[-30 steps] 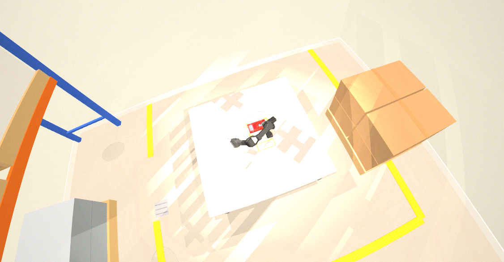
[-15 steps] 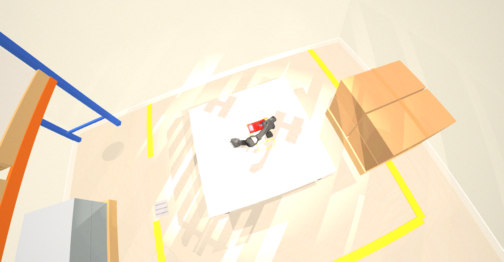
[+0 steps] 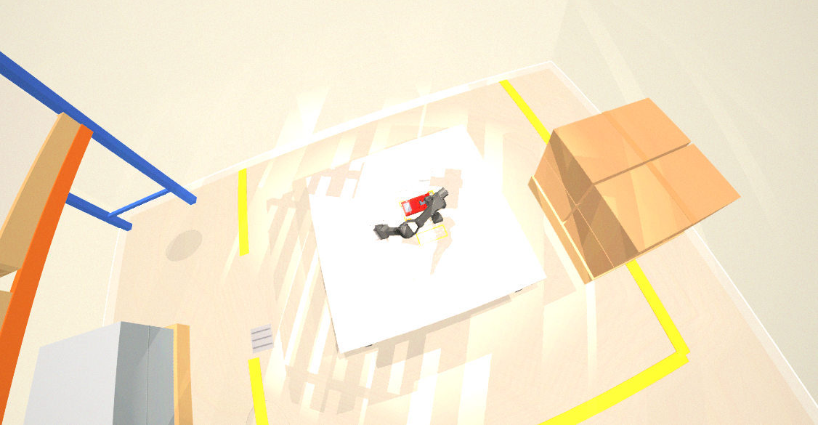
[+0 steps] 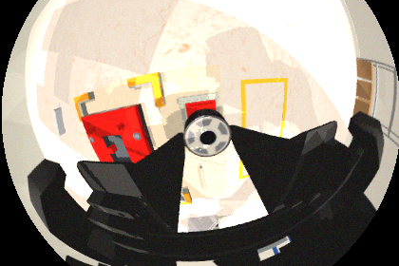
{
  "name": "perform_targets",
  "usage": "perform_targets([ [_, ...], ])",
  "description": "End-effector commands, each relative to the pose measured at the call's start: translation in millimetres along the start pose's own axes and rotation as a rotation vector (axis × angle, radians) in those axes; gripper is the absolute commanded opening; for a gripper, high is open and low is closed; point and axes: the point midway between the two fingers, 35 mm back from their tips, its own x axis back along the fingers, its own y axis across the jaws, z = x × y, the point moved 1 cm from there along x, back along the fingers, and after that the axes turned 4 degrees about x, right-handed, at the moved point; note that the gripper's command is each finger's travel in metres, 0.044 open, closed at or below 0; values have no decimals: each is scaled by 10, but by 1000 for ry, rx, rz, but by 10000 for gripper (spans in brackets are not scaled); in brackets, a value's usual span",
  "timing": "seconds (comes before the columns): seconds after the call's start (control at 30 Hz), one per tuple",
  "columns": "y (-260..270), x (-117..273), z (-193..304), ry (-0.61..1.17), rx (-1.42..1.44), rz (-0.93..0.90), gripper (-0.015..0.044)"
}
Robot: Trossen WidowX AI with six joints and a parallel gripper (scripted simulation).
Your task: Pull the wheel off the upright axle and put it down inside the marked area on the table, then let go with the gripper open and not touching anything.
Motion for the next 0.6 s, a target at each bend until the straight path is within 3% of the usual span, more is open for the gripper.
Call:
perform_targets([
  [0.0,9,48,-2,-7,0,-3,0],
  [0.57,9,104,0,-8,1,-3,0],
])
